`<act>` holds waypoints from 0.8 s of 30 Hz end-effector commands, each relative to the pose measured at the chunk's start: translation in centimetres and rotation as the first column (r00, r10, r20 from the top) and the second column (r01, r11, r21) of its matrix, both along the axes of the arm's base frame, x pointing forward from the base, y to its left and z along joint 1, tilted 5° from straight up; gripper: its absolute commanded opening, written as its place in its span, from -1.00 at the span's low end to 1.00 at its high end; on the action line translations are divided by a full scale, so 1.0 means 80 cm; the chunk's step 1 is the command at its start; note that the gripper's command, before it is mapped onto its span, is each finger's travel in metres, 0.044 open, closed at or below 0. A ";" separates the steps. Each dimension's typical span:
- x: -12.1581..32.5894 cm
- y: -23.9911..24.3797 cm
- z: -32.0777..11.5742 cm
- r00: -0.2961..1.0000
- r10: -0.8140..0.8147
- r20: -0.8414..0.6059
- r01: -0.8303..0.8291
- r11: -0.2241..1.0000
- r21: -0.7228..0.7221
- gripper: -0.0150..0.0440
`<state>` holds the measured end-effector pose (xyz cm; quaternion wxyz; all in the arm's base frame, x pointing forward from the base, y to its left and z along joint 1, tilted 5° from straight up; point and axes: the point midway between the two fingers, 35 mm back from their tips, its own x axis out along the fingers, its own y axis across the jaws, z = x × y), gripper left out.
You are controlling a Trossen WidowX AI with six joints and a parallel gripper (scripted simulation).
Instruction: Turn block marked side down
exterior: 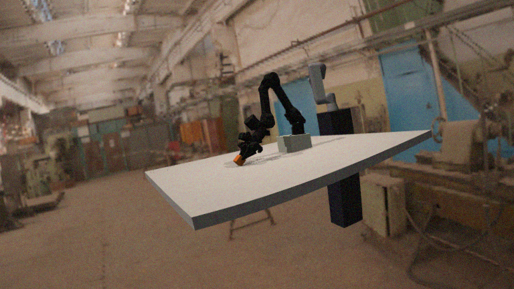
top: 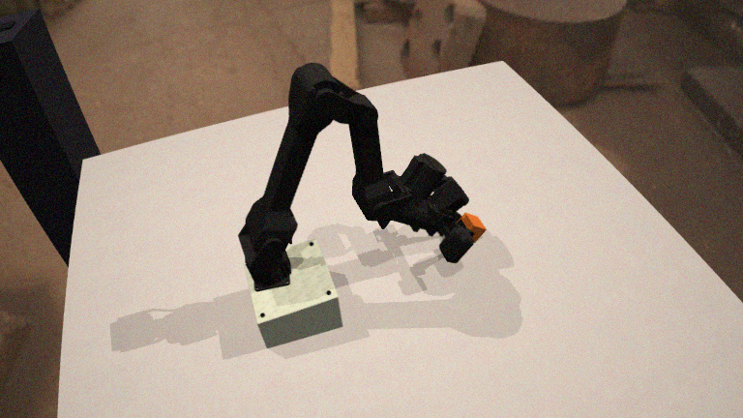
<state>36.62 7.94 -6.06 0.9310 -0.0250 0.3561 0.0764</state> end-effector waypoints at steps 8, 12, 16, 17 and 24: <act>-0.022 -0.006 -0.001 0.991 -0.008 0.134 0.005 1.000 0.021 -0.49; -0.022 -0.006 0.000 0.990 -0.008 0.138 0.005 1.000 0.022 -0.49; -0.022 -0.006 0.003 0.987 -0.009 0.163 0.005 1.000 0.026 -0.49; -0.022 -0.006 0.003 0.987 -0.009 0.163 0.005 1.000 0.026 -0.49; -0.022 -0.006 0.003 0.987 -0.009 0.163 0.005 1.000 0.026 -0.49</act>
